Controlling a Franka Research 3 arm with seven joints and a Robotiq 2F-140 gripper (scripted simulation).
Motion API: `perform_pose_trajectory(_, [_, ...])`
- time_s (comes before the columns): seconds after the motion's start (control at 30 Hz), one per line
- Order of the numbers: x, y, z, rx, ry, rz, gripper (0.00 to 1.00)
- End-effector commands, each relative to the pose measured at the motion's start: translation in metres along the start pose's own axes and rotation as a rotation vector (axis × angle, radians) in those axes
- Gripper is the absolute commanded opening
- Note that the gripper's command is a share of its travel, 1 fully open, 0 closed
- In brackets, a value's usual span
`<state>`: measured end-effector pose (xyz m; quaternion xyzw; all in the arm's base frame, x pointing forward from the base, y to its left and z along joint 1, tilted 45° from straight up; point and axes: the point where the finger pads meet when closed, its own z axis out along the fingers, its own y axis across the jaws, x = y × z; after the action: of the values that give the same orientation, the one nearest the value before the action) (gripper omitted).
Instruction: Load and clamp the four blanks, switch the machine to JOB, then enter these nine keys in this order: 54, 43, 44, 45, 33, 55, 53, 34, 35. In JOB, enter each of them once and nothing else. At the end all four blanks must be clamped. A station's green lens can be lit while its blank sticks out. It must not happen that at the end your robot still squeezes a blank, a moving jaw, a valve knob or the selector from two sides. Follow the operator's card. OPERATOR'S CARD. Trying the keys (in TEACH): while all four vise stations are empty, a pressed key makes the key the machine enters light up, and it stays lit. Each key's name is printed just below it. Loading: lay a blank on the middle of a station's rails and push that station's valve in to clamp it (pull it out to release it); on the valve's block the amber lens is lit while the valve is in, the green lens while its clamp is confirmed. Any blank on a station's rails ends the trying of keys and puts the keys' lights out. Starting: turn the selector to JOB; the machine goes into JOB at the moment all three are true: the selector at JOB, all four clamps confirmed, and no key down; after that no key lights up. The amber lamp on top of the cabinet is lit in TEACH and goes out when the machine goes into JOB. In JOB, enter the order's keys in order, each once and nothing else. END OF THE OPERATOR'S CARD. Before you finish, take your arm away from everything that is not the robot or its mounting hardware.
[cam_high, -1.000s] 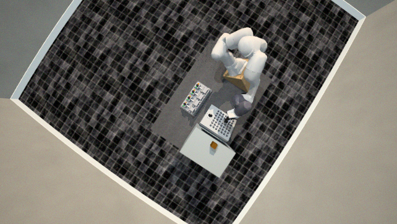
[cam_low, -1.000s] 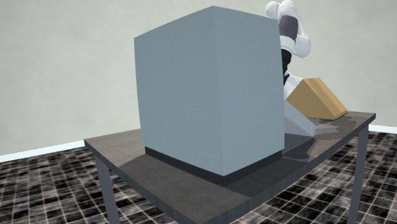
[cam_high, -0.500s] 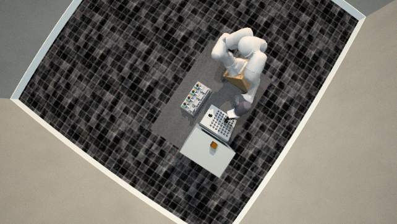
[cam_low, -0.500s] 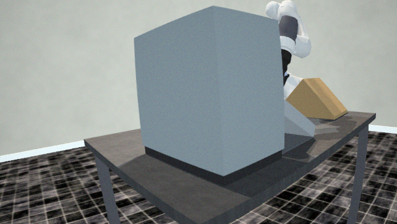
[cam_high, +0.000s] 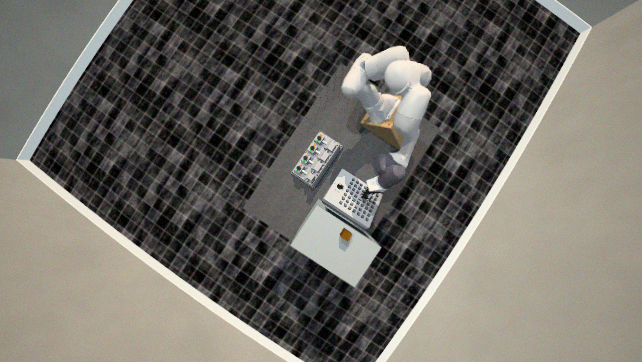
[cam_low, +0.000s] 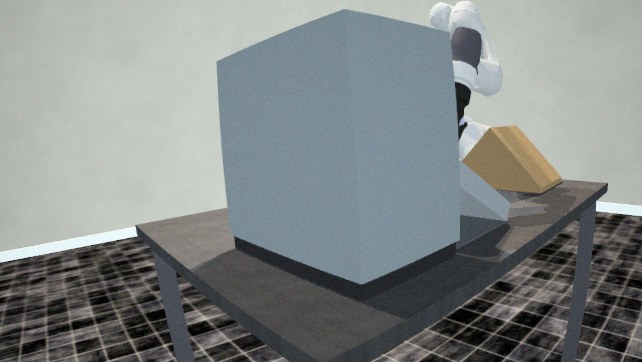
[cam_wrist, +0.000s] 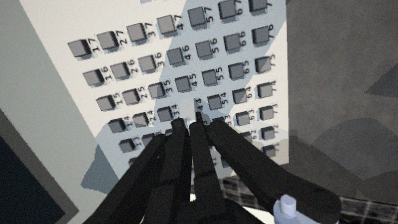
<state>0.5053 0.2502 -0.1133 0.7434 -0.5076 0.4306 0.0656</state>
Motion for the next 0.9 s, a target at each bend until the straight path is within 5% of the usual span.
perform_pose_trajectory(0.0, [-0.0019, -0.0011, 0.0013, 0.004, -0.004, 0.003, 0.0])
perform_pose_trajectory(0.87, [-0.0019, -0.0011, 0.0064, 0.004, -0.004, 0.003, 0.0])
